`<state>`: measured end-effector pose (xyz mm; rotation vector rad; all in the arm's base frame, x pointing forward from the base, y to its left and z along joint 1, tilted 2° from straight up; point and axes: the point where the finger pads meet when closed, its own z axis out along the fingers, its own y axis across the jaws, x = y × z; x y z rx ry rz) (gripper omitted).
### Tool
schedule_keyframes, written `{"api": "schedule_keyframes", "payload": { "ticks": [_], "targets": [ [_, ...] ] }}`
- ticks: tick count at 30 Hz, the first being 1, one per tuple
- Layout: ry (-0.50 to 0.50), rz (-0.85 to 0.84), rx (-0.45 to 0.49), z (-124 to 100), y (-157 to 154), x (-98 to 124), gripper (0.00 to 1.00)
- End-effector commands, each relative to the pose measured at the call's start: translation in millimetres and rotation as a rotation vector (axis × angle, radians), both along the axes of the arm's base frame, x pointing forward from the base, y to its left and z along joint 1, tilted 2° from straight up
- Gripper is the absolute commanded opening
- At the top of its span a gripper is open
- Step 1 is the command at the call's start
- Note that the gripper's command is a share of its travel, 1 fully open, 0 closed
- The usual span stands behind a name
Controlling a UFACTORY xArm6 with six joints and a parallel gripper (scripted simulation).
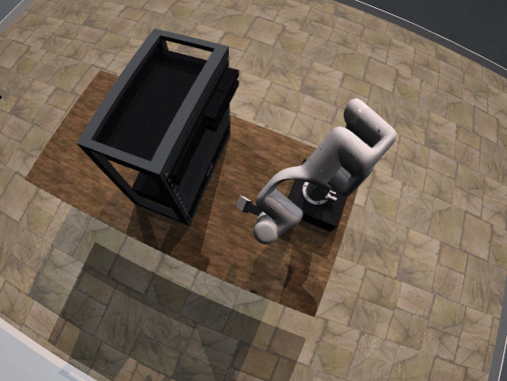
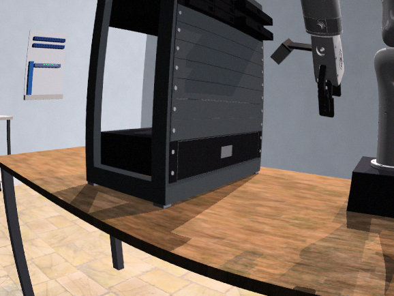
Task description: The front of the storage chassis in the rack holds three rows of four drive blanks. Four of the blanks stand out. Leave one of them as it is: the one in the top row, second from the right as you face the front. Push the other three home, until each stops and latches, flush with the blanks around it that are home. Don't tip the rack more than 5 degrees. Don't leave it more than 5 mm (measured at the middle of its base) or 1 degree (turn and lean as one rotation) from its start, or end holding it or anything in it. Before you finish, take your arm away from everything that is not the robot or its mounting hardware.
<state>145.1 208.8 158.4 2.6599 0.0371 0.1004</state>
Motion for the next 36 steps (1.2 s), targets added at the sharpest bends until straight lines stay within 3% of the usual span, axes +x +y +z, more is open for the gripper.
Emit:
{"api": "schedule_keyframes", "payload": {
  "ticks": [1,15,25,27,36],
  "targets": [
    [0.013,-0.083,0.111,2.7,15.3,-7.5,1.00],
    [0.052,-0.340,0.410,24.0,60.6,-18.8,1.00],
    [0.088,-0.578,0.663,58.3,96.8,-15.6,1.00],
    [0.088,-0.578,0.663,58.3,96.8,-15.6,1.00],
    [0.126,-0.808,0.890,100.6,121.6,-2.2,1.00]
  ]
}}
